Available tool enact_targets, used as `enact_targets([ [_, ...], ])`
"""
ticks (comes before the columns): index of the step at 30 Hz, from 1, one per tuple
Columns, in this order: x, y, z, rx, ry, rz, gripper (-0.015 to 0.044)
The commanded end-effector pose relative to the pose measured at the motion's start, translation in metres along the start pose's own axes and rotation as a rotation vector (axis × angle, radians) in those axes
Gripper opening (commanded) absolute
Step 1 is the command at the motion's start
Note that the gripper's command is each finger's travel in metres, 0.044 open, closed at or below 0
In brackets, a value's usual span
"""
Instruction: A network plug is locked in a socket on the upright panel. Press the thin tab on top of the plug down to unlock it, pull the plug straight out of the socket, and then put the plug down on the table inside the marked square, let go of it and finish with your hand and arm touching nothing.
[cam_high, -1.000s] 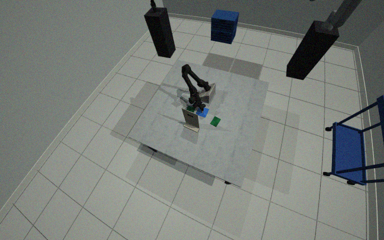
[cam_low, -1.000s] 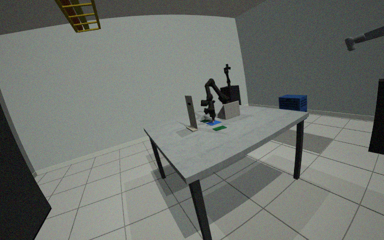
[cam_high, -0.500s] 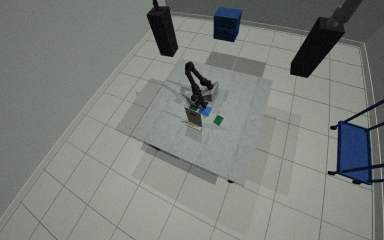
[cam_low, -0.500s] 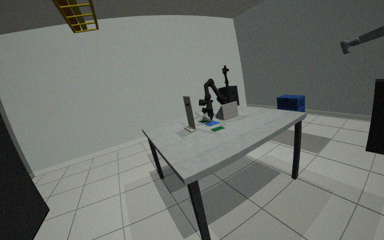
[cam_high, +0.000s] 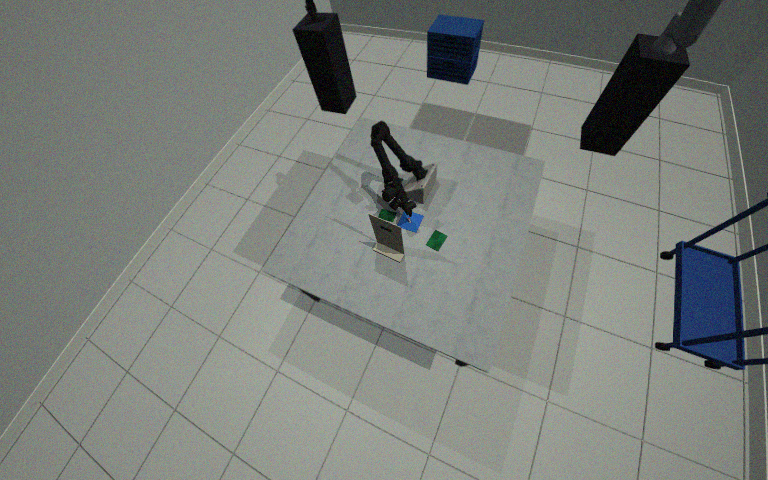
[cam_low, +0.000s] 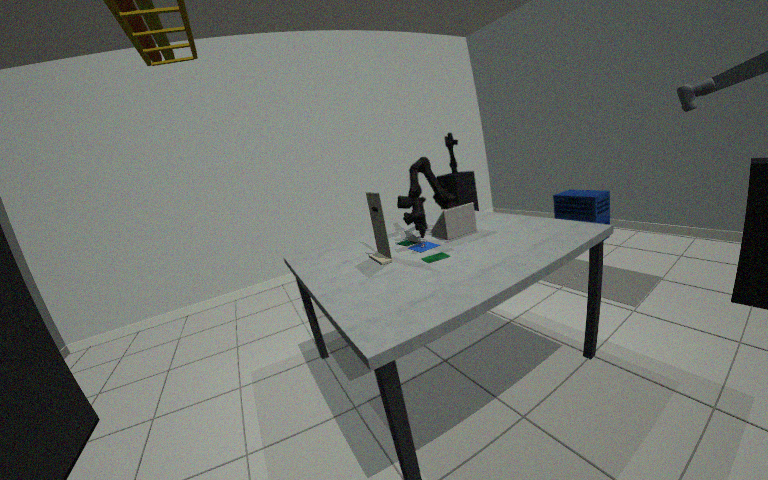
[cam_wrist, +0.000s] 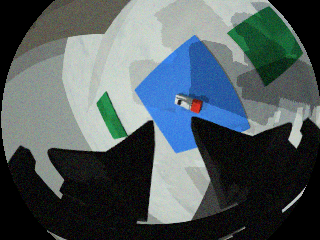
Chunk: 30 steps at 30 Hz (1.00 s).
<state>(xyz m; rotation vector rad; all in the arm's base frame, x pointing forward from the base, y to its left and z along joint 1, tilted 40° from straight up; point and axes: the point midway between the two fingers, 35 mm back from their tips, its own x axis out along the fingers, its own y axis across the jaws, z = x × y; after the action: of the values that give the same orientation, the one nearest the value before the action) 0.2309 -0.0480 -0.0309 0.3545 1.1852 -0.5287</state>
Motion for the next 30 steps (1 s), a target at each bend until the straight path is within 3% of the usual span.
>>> enact_targets([
  [1, -0.006, 0.005, 0.003, 0.005, -0.008, 0.002, 0.0156],
  [30, -0.044, 0.030, 0.003, 0.005, -0.007, 0.003, 0.0156],
])
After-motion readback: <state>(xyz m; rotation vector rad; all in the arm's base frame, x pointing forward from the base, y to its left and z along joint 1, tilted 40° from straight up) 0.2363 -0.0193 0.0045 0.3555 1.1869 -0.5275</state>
